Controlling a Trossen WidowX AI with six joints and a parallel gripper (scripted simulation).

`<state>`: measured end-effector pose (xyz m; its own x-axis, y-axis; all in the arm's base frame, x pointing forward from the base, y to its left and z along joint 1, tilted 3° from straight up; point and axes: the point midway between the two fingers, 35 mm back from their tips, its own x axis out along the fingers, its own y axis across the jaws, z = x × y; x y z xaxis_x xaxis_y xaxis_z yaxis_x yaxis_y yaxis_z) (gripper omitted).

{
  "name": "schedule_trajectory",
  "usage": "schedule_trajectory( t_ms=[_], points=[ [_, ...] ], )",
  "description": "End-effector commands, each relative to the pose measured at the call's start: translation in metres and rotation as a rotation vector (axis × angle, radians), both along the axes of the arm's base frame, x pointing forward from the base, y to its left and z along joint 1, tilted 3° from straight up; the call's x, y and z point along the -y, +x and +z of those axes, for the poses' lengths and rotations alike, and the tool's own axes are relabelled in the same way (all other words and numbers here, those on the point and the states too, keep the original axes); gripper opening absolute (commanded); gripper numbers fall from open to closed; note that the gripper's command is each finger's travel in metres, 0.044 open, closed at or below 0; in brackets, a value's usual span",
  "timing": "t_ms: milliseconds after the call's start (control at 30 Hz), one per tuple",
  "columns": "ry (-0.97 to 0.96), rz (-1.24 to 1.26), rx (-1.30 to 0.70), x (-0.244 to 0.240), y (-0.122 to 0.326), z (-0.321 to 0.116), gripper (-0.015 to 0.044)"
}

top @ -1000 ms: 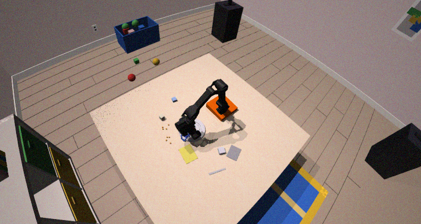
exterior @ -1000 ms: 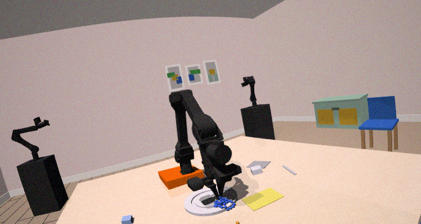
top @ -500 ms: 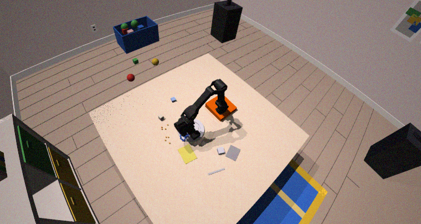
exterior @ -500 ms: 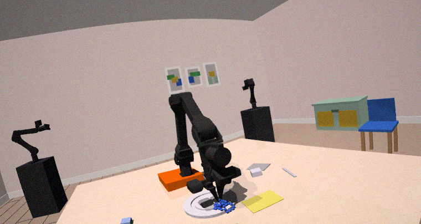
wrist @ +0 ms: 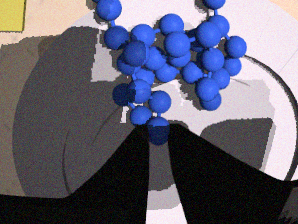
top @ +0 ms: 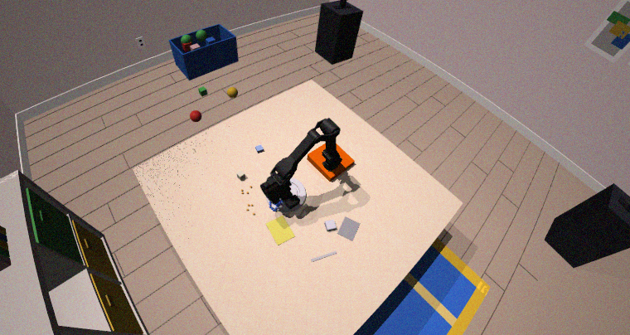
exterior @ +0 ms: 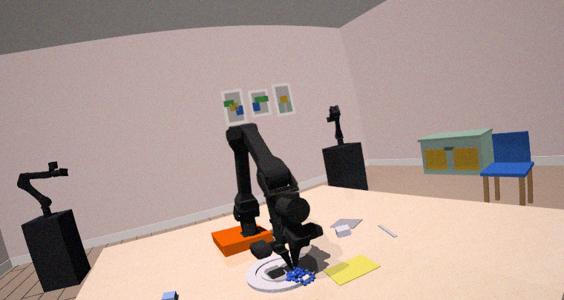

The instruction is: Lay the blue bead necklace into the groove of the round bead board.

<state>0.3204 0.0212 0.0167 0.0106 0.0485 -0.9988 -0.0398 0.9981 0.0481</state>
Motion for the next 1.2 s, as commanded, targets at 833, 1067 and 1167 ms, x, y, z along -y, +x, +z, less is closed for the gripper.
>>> schedule_trajectory(
  t_ms=[833, 1067, 1167],
  points=[
    [-0.001, 0.005, -0.014, 0.001, -0.003, 0.020, 0.0440],
    [-0.001, 0.005, -0.014, 0.001, -0.003, 0.020, 0.0440],
    [-0.001, 0.005, -0.014, 0.001, -0.003, 0.020, 0.0440]
  ],
)
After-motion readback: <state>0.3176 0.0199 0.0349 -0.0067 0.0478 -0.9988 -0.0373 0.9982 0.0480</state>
